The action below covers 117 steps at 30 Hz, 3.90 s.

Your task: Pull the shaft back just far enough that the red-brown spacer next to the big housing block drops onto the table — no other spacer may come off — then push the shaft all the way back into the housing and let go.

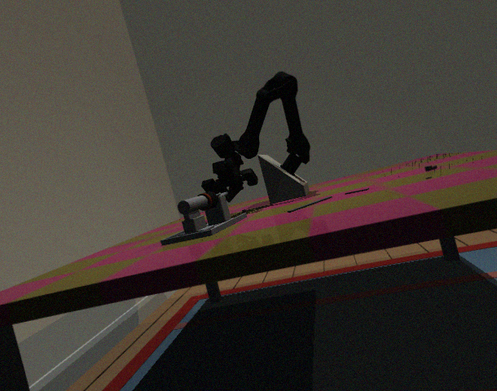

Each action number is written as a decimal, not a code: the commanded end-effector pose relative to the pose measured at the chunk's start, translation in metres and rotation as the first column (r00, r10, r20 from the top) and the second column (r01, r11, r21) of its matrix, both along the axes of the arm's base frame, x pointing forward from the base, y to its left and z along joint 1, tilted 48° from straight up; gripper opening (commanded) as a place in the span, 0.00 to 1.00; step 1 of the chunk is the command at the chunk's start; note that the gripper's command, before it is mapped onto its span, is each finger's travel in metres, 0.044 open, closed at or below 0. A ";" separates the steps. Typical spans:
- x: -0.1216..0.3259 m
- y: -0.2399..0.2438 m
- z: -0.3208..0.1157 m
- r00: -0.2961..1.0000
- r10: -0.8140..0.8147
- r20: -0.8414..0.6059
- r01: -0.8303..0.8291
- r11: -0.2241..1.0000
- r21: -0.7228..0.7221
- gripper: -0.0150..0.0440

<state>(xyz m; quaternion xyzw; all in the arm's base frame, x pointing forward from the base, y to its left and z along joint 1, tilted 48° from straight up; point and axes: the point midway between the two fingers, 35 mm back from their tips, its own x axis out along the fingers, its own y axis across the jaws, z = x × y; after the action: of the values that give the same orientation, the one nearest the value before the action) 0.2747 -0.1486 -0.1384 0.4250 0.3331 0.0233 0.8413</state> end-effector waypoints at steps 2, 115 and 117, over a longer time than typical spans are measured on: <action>-0.002 0.002 0.000 1.000 0.002 0.000 -0.002 1.000 0.003 0.25; 0.005 -0.003 0.000 1.000 0.002 0.000 -0.002 1.000 0.003 0.25; 0.006 -0.003 0.000 1.000 0.002 0.001 -0.002 1.000 0.003 0.25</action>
<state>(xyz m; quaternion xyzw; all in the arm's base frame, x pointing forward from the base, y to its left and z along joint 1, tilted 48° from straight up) 0.2773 -0.1481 -0.1389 0.4286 0.3355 0.0262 0.8385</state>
